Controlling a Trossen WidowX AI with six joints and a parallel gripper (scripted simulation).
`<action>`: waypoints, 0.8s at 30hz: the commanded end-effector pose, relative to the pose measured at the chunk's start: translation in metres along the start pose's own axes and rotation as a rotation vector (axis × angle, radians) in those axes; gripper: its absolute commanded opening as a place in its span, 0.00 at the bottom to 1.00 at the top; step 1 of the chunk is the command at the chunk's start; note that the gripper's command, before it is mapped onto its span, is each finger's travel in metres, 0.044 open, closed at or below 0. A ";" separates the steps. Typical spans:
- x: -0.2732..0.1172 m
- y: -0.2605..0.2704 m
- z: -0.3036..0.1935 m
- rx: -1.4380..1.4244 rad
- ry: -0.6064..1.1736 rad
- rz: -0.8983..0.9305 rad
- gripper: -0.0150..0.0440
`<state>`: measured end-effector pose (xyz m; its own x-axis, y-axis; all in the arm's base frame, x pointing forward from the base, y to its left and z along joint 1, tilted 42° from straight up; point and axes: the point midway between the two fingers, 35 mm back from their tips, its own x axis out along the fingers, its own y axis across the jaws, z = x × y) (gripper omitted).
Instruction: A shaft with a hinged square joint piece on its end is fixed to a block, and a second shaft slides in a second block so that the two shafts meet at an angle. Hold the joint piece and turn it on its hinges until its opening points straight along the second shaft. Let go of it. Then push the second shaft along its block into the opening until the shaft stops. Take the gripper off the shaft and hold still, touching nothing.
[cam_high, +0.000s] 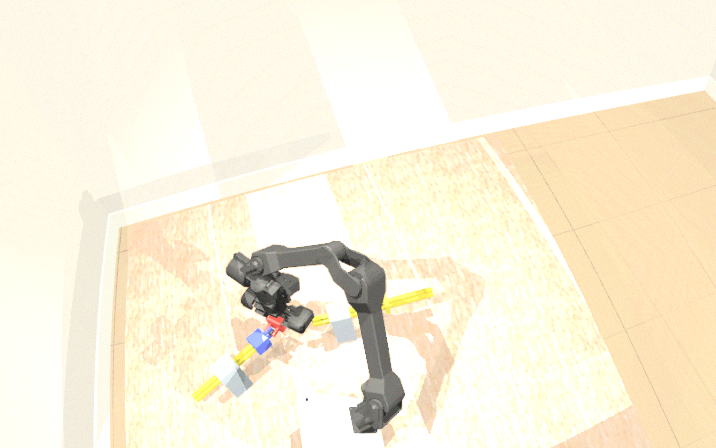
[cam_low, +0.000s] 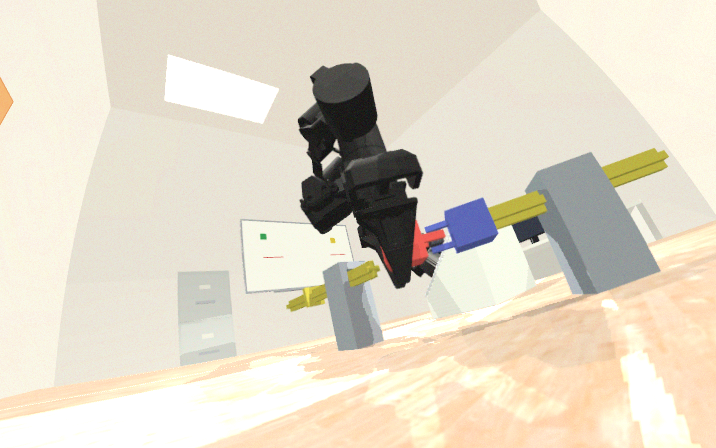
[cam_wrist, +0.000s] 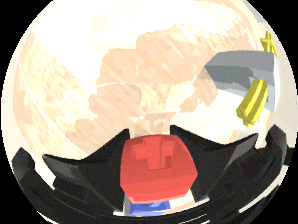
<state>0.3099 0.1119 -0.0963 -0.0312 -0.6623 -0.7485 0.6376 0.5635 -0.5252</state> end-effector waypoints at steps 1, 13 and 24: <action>0.000 -0.003 0.000 0.071 0.001 0.001 0.25; 0.000 -0.014 -0.002 0.294 0.002 -0.006 0.25; 0.001 -0.023 -0.006 0.498 0.002 -0.013 0.25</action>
<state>0.2930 0.1023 -0.0875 -0.0420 -0.6693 -0.7418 0.9062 0.2871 -0.3104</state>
